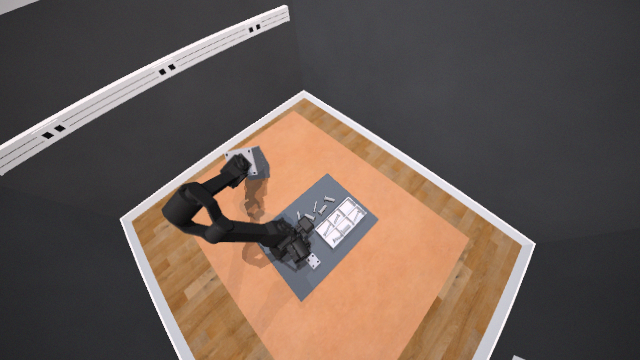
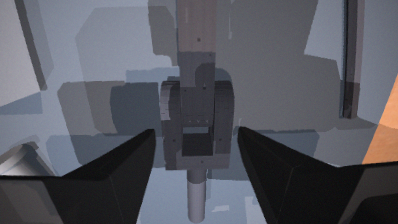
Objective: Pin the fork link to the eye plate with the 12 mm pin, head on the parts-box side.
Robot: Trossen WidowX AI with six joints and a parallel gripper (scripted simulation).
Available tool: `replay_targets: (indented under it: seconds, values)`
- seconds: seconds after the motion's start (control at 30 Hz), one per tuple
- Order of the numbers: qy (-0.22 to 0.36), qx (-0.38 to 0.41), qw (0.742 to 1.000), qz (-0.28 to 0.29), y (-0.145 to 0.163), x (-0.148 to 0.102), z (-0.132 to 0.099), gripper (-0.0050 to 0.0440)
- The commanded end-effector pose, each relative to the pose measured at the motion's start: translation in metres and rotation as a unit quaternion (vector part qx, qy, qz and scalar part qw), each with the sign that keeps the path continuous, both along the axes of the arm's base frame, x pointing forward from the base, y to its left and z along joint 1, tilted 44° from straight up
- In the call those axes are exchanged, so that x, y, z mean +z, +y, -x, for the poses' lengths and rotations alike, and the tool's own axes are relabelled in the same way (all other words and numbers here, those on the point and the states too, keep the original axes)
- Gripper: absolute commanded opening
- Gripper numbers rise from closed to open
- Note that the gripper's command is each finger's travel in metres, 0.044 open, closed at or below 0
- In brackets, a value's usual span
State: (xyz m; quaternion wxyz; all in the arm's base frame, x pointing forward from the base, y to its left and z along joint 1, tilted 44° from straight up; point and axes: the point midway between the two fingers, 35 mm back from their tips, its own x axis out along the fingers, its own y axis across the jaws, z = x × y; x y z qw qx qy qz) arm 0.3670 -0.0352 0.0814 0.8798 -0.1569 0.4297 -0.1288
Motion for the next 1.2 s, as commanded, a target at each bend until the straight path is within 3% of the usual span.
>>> replay_targets:
  seconds: [0.0,1.17]
  values:
    - [-0.014,0.001,1.000,0.000,0.002,0.011,-0.001,0.0250]
    - [-0.018,0.000,1.000,-0.002,0.014,0.037,0.018,0.0250]
